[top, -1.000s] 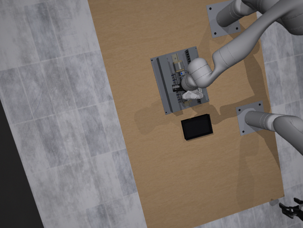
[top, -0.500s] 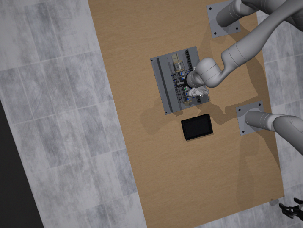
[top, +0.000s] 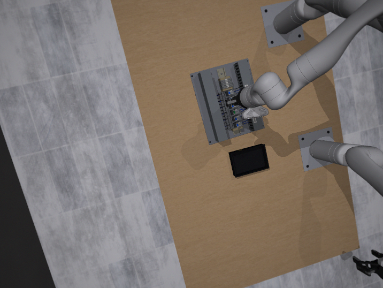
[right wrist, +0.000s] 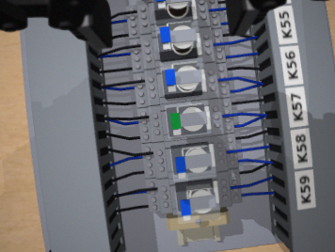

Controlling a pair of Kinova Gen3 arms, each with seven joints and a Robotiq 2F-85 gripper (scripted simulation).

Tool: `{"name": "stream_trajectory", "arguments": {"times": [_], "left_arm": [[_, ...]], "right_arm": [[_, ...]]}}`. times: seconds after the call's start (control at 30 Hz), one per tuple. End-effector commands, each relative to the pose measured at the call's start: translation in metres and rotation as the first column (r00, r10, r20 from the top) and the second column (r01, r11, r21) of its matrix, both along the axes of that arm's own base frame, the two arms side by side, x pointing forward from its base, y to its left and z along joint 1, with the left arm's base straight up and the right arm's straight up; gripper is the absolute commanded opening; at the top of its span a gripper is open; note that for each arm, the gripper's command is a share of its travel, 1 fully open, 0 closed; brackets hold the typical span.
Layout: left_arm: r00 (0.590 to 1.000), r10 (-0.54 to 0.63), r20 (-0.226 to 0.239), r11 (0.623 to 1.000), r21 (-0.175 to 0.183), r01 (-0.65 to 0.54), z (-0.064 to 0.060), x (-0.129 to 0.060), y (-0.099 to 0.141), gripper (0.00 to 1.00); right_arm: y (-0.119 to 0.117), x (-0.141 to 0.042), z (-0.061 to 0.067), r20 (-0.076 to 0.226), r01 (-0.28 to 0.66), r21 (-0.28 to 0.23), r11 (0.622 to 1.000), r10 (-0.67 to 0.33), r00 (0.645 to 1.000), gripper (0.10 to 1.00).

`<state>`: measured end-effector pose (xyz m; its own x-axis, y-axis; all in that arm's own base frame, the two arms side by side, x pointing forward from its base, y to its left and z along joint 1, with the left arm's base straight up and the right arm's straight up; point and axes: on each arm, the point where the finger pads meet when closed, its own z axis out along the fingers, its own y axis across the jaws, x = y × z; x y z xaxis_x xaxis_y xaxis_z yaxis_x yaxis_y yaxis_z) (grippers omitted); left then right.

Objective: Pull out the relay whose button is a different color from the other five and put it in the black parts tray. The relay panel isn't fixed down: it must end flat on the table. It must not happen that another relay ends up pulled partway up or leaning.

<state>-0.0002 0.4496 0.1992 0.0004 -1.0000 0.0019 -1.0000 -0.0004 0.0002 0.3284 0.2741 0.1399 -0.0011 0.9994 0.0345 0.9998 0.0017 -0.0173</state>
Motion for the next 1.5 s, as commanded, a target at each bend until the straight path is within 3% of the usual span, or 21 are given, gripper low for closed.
{"name": "stream_trajectory", "arguments": {"times": [0.0,1.47], "left_arm": [[1.0,0.0,0.0,1.0,0.002,0.0,0.0008,0.0,0.0004,1.0],[1.0,0.0,0.0,1.0,0.002,0.0,0.0008,0.0,0.0004,1.0]], "right_arm": [[-0.0023,-0.0015,0.0013,0.006,-0.007,-0.008,1.0,0.007,1.0,0.651],[-0.01,-0.0067,0.0031,0.017,-0.028,-0.034,0.999,0.029,0.999,0.651]]}}
